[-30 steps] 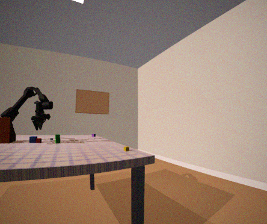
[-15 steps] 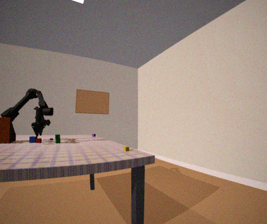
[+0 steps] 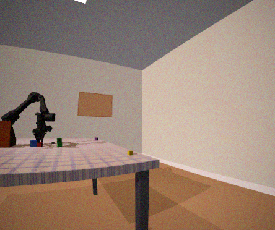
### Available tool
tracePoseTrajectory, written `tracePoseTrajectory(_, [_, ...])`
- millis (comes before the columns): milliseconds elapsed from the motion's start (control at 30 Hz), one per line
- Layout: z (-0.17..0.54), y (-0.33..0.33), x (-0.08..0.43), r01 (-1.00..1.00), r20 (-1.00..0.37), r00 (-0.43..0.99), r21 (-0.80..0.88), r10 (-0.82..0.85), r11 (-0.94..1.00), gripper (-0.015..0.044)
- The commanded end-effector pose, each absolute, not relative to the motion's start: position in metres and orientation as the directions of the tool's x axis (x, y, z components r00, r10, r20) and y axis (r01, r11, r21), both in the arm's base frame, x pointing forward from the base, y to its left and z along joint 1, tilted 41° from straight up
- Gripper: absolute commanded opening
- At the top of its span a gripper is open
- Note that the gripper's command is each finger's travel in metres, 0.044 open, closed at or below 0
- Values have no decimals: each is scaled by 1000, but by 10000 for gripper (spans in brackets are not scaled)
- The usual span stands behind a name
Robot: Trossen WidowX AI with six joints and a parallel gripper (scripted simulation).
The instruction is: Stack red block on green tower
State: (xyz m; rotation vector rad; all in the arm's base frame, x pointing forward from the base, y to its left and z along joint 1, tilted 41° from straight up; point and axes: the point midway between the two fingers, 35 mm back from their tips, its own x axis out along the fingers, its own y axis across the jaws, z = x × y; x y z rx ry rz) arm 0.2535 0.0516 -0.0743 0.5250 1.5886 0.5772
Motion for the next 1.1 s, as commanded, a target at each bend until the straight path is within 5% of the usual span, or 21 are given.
tracePoseTrajectory(0, [-80,58,250,4,-760,-98,646,643,763,440])
tracePoseTrajectory(900, [-90,67,248,4,-759,-98,647,644,762,440])
tracePoseTrajectory(1067, [-90,67,248,4,-759,-98,647,644,762,309])
